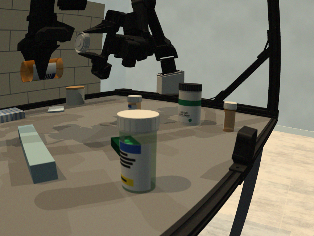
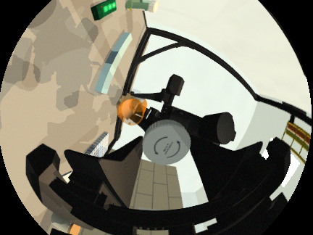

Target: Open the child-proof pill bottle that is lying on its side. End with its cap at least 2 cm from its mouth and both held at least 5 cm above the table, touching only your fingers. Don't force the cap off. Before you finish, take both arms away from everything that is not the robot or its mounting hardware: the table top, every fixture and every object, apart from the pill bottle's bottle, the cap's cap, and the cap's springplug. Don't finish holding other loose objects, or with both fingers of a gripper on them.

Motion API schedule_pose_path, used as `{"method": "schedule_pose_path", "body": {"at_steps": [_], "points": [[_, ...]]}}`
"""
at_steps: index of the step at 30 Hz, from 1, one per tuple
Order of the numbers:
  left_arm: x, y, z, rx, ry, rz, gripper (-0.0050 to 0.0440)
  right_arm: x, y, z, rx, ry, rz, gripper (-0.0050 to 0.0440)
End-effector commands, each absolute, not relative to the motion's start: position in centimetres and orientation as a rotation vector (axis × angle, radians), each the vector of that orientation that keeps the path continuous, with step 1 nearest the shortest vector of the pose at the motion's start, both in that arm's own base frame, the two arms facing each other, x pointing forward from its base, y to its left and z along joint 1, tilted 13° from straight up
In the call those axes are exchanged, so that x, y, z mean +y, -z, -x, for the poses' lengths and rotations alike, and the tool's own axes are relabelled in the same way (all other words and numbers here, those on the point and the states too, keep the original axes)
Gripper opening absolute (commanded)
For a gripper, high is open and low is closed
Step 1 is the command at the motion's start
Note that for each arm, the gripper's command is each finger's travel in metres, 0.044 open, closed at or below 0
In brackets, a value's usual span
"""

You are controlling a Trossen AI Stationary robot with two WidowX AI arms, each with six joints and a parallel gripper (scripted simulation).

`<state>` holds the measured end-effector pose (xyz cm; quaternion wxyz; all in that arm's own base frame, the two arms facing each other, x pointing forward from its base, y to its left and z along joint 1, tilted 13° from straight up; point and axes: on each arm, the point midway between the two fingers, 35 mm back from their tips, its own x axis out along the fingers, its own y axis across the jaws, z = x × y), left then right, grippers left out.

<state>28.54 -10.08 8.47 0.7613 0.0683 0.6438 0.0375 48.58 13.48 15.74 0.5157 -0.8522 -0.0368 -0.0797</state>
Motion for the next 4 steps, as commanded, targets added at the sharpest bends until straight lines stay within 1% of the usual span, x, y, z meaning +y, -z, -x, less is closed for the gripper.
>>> {"method": "schedule_pose_path", "body": {"at_steps": [1,4], "points": [[-10.14,-8.51,-28.54,1.402,-0.078,-0.147,0.0,13.47,-15.79,-48.54,-0.086,0.193,2.052,0.0],[-10.14,-8.51,-28.54,1.402,-0.078,-0.147,0.0,13.47,-15.79,-48.54,-0.086,0.193,2.052,0.0]]}}
